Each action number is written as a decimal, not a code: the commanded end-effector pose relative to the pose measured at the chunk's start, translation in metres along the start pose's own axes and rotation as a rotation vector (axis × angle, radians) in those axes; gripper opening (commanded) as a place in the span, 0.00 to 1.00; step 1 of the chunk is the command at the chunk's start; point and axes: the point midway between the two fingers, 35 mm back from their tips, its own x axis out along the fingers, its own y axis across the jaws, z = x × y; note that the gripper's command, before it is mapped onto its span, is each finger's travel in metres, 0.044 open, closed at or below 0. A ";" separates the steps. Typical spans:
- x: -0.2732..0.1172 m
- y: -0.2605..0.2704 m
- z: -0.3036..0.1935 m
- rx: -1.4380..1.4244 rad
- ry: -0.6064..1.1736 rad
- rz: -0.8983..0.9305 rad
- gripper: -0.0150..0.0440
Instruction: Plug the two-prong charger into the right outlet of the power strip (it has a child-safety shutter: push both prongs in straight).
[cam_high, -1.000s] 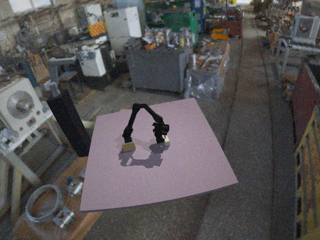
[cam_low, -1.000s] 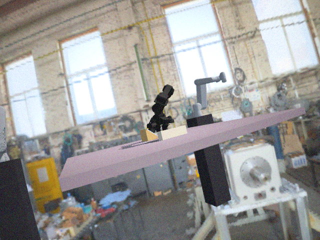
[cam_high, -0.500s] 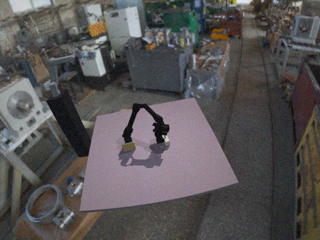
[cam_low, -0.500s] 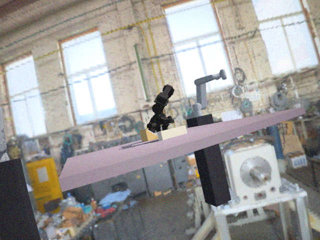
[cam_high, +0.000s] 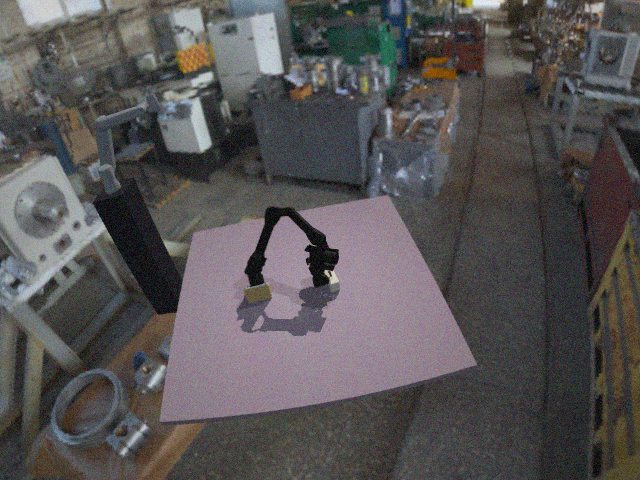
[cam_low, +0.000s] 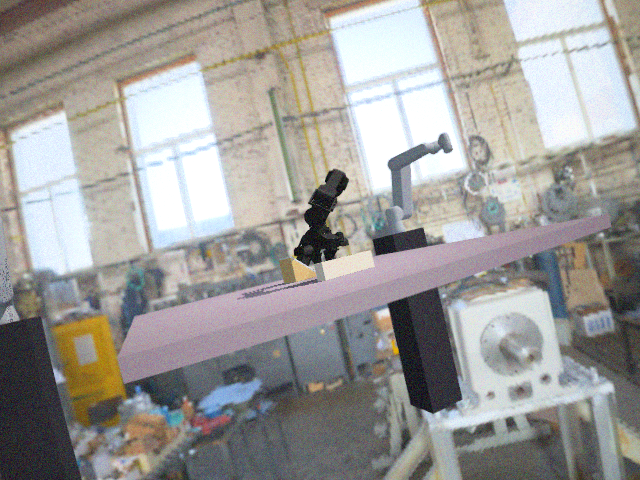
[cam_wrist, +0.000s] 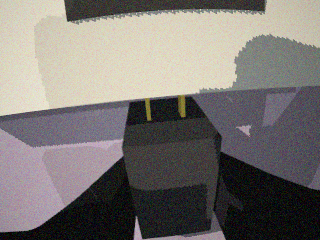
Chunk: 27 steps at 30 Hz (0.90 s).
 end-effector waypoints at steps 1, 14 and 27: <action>-0.001 0.000 0.002 0.003 -0.003 0.002 0.25; -0.001 0.000 0.004 0.003 -0.003 0.002 0.25; -0.001 0.000 0.007 0.002 -0.003 0.002 0.25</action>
